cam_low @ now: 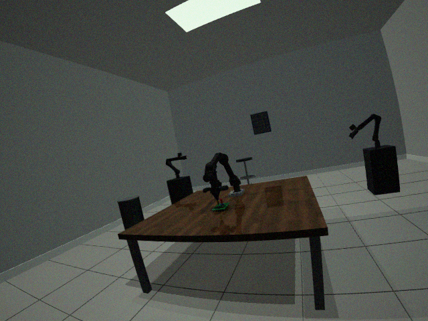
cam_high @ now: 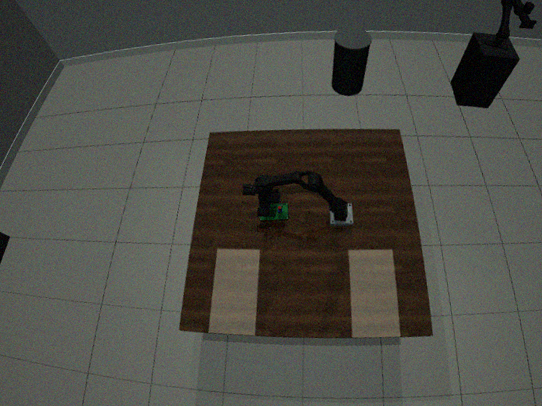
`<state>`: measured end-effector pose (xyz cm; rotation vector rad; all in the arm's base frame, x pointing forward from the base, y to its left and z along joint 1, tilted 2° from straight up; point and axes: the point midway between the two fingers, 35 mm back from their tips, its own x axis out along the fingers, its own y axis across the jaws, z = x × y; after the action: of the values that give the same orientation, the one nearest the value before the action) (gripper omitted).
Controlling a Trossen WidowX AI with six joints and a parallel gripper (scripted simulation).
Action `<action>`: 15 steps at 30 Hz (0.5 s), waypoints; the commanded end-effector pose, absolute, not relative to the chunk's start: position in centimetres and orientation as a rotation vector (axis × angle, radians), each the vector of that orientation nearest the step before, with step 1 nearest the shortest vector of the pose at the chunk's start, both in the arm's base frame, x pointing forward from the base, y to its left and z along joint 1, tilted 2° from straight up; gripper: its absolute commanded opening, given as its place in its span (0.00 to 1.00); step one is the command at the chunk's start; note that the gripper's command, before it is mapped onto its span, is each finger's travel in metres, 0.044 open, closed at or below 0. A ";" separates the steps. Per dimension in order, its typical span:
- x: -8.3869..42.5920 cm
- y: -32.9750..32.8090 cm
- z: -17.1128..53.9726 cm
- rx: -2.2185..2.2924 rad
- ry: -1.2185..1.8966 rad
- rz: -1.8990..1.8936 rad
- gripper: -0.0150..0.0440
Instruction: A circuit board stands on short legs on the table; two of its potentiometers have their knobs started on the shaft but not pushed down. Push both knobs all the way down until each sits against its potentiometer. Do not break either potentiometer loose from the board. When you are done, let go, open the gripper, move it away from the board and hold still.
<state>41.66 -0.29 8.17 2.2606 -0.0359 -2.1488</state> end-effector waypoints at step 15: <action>42.0 -0.4 5.9 2.243 -0.038 -2.160 0.25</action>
<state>41.63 -0.29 8.01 2.2661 -0.0360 -2.1431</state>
